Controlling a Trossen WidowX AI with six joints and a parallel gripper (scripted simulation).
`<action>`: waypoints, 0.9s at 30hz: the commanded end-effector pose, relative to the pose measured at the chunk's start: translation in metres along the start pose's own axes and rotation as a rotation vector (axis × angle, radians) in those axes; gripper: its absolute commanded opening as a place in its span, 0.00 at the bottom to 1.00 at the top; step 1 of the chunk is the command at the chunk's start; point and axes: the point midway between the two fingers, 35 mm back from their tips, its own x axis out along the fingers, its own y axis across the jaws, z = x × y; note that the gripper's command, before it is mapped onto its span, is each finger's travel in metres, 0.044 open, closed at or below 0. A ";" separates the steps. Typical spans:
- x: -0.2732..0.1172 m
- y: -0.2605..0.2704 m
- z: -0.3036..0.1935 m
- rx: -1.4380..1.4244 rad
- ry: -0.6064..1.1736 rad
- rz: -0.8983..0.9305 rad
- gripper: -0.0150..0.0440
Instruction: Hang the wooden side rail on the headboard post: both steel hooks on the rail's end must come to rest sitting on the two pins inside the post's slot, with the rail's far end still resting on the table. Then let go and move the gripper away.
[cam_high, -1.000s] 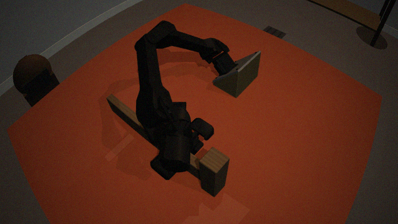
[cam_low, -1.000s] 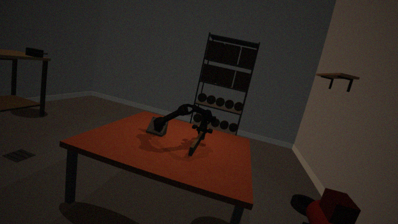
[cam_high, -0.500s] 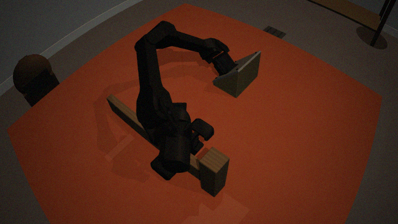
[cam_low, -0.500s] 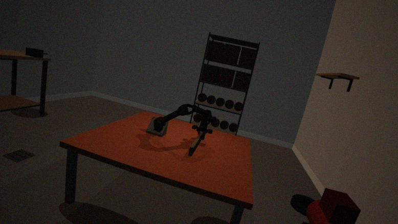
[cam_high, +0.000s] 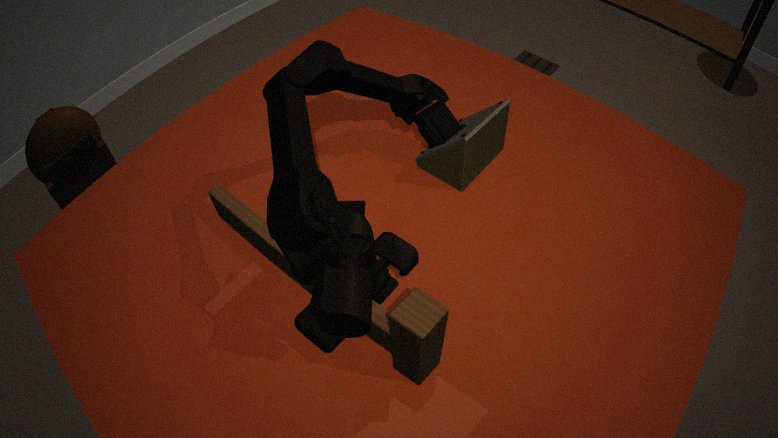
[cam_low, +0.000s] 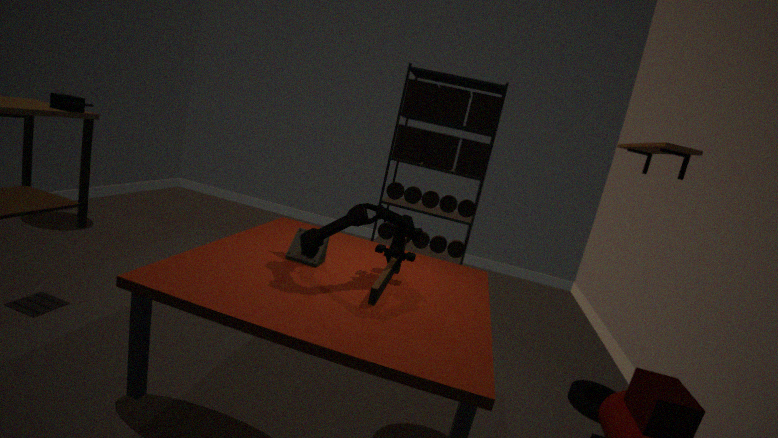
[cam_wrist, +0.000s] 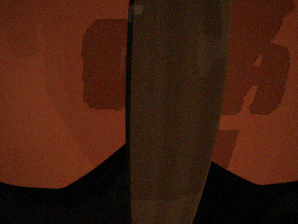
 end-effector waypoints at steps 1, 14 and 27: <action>0.000 0.000 -0.002 -0.001 0.005 0.004 0.25; 0.000 0.000 0.000 -0.001 -0.001 0.001 0.52; -0.037 -0.001 0.000 -0.002 0.006 0.003 1.00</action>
